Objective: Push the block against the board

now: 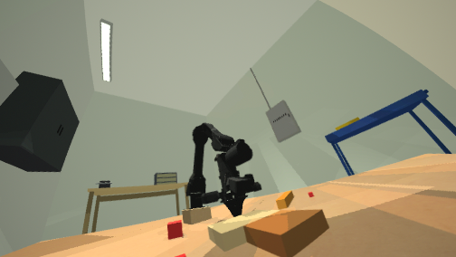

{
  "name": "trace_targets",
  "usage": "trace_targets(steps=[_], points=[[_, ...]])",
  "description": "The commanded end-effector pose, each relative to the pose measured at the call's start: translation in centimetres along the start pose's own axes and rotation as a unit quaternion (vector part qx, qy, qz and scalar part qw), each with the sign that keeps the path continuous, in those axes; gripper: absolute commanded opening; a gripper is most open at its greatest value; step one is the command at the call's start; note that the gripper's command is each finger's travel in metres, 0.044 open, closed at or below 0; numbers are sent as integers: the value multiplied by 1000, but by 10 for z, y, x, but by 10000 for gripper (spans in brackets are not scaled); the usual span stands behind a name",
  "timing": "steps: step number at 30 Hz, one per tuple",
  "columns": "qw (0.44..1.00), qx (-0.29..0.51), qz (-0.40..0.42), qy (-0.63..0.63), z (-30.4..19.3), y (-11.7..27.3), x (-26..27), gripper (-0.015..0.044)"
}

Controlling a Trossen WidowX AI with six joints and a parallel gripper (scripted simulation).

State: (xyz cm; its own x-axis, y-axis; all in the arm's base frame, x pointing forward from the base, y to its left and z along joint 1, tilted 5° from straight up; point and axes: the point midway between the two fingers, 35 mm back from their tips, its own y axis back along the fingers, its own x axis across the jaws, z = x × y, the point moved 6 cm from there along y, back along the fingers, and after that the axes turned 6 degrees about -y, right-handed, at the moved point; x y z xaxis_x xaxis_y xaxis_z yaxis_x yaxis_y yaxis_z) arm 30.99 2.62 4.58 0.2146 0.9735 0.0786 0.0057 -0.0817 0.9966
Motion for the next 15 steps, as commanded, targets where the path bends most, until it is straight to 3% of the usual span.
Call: trace_targets(steps=[1, 15], points=[[1000, 1, -2, -2, 5, -1, 0, 0], [1000, 0, -1, -1, 17, -1, 1, 0]])
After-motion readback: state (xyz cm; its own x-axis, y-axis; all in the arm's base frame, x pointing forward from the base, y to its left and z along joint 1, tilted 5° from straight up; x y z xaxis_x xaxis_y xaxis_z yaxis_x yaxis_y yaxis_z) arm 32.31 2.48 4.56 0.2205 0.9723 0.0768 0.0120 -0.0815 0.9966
